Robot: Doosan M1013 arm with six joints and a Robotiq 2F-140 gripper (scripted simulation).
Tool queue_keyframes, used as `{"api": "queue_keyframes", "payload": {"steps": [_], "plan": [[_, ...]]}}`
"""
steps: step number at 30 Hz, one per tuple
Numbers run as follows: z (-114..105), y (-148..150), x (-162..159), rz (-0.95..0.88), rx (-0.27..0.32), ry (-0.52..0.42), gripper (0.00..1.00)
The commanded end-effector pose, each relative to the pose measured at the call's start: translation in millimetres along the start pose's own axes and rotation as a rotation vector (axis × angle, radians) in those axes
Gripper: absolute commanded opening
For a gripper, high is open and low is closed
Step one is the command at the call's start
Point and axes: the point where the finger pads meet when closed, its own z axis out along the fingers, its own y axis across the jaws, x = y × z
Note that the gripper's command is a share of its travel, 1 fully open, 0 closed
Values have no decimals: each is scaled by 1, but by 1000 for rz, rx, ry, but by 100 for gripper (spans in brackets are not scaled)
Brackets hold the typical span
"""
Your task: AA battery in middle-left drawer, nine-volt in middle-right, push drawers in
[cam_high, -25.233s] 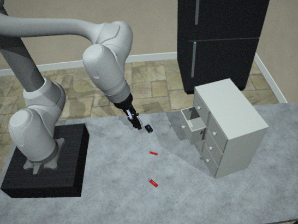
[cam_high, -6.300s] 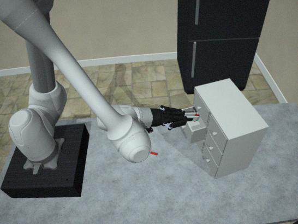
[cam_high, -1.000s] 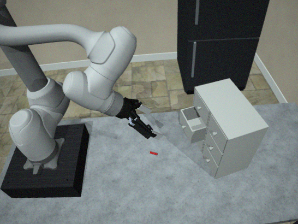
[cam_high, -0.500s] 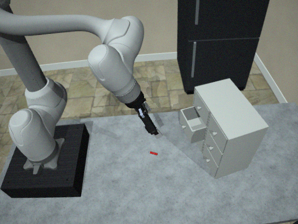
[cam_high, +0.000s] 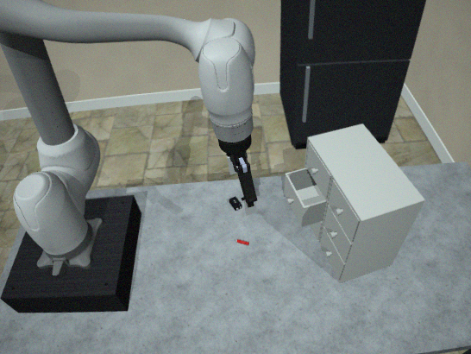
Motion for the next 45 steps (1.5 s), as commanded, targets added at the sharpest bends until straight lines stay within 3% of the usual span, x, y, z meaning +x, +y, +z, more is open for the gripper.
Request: {"api": "queue_keyframes", "payload": {"steps": [1,26,28,31,34,45], "plan": [[-1,0,0,0,1,-26,100],[-1,0,-1,0,0,-44,100],[0,-6,-19,0,0,-44,100],[5,-21,-73,0,0,-44,100],[8,-26,-92,0,0,-44,100],[9,-26,-92,0,0,-34,100]]}}
